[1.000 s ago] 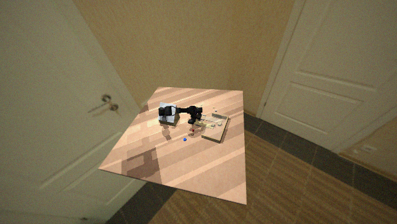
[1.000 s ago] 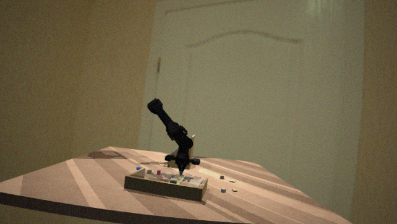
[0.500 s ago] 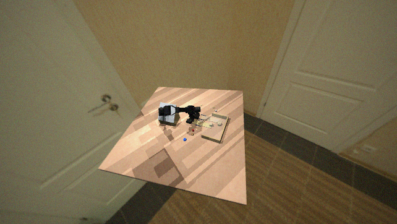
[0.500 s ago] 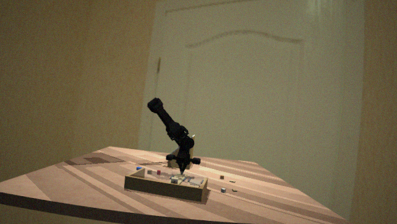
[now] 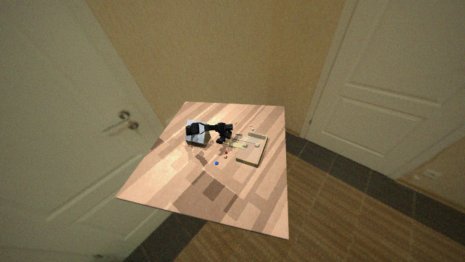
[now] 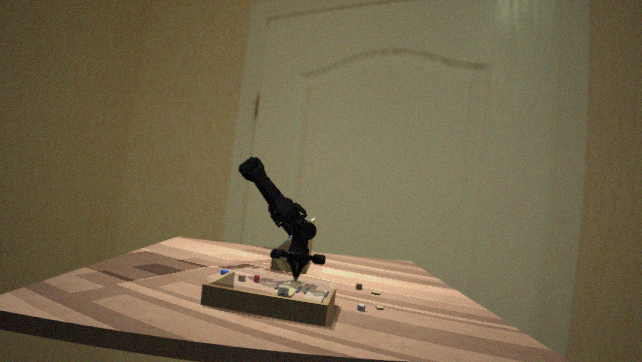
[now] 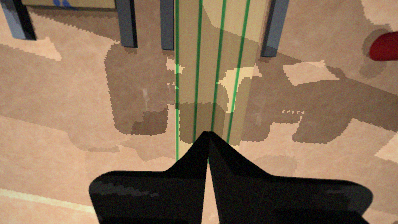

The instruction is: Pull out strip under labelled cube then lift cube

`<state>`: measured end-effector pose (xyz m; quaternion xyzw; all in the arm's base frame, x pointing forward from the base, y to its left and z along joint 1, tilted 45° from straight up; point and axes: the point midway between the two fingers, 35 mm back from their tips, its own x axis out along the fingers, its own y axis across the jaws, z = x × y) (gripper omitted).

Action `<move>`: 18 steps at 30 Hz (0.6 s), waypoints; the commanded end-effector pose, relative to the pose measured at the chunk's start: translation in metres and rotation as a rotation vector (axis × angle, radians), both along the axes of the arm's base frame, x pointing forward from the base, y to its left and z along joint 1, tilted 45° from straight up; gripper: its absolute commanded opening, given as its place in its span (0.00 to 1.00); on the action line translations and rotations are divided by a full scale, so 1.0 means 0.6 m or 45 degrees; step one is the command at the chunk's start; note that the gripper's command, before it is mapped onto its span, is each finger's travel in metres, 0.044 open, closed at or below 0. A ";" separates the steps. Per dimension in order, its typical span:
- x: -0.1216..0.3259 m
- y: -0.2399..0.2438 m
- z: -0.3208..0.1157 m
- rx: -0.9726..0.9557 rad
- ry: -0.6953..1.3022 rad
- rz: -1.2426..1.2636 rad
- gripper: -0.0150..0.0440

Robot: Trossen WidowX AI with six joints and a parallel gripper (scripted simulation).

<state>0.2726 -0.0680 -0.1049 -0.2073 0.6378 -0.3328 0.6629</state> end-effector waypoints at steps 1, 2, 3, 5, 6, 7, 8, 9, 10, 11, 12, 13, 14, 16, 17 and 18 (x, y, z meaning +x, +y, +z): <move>-0.027 -0.001 -0.006 0.007 0.032 -0.012 0.25; -0.029 0.000 -0.007 0.007 0.032 -0.012 0.25; -0.031 0.000 -0.007 0.007 0.033 -0.012 0.25; -0.036 0.001 -0.007 0.007 0.033 -0.012 0.25; -0.038 0.001 -0.007 0.007 0.033 -0.012 0.25; -0.041 0.002 -0.008 0.007 0.033 -0.012 0.25; -0.043 0.002 -0.008 0.007 0.033 -0.012 0.25; -0.045 0.003 -0.008 0.007 0.033 -0.012 0.25; -0.047 0.003 -0.008 0.007 0.033 -0.012 0.25; -0.049 0.003 -0.009 0.007 0.033 -0.012 0.25; -0.052 0.004 -0.009 0.007 0.033 -0.012 0.25; -0.054 0.004 -0.009 0.007 0.034 -0.012 0.25; -0.056 0.005 -0.009 0.007 0.034 -0.012 0.25; -0.060 0.005 -0.010 0.007 0.034 -0.012 0.25; -0.063 0.006 -0.010 0.007 0.034 -0.012 0.25; -0.065 0.006 -0.010 0.007 0.034 -0.012 0.25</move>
